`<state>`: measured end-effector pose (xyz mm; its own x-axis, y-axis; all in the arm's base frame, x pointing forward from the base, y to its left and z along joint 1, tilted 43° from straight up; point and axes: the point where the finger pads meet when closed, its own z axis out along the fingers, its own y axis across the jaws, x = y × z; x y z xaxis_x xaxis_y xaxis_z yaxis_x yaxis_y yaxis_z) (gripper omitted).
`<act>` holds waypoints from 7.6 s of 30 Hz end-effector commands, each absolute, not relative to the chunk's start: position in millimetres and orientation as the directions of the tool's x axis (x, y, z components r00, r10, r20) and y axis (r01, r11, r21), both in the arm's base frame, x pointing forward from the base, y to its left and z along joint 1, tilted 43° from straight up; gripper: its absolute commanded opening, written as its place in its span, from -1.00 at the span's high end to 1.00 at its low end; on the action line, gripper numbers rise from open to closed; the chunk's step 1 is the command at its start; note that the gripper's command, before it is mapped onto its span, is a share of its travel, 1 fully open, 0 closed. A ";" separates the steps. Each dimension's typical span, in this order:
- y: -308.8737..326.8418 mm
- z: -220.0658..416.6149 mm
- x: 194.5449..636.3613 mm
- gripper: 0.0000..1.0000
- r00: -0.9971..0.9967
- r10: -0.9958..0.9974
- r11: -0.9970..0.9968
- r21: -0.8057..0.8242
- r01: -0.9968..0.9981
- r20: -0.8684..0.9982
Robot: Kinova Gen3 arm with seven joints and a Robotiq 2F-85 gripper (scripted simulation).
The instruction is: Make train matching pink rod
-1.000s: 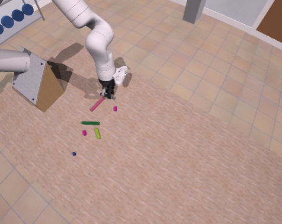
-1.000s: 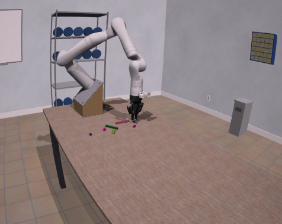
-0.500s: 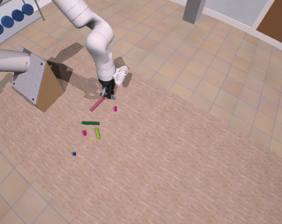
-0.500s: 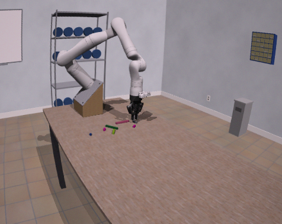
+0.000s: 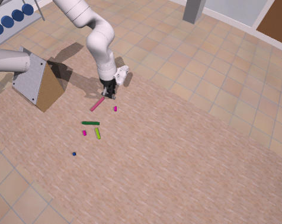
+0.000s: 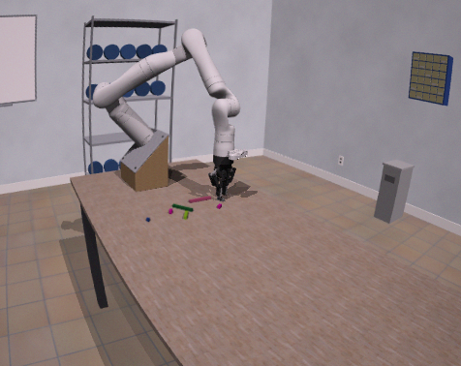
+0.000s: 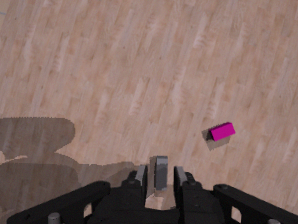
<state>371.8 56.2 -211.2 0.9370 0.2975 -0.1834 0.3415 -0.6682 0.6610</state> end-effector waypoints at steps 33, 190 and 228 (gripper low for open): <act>57.0 -213.7 372.4 0.52 0.940 0.291 -0.674 0.660 0.333 -0.177; 45.0 -225.3 373.5 0.52 0.940 0.291 -0.674 0.660 0.333 -0.177; 45.0 -225.3 373.5 0.91 0.940 0.291 -0.674 0.660 0.333 -0.177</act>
